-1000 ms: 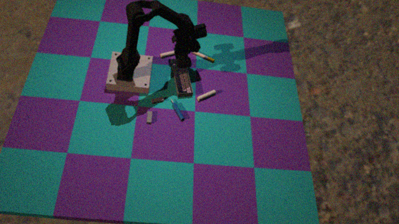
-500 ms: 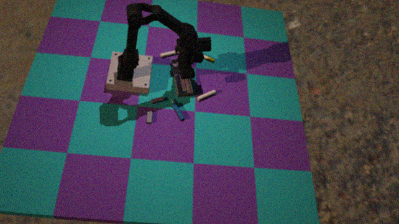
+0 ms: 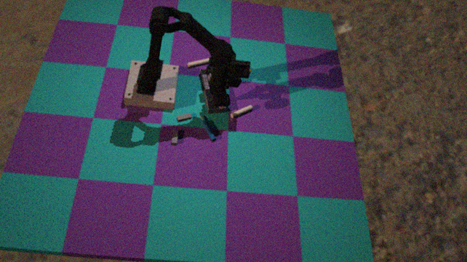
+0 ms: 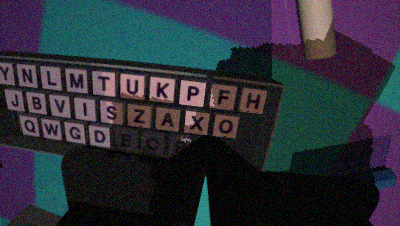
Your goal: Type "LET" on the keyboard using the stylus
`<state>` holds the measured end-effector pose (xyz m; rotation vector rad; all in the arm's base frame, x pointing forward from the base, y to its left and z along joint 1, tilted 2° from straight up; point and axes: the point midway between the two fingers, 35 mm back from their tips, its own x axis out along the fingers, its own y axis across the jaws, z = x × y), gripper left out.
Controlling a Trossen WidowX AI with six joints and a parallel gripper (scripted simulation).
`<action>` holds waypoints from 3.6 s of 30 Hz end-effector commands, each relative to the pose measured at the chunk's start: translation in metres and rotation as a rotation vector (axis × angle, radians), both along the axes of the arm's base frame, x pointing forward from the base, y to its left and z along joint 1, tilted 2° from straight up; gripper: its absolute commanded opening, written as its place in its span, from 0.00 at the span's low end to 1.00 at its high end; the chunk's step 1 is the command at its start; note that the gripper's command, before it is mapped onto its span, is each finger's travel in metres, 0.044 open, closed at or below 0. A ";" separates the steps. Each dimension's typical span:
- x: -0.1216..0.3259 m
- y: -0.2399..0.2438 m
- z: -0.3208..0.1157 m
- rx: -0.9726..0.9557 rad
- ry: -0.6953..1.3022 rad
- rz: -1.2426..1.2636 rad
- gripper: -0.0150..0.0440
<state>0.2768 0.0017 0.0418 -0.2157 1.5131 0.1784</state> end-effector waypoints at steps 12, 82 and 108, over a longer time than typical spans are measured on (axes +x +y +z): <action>-0.033 0.013 -0.001 0.005 -0.001 0.016 0.25; -0.042 0.073 0.052 0.023 0.051 0.231 0.51; -0.005 -0.100 0.030 0.413 -0.033 1.614 0.51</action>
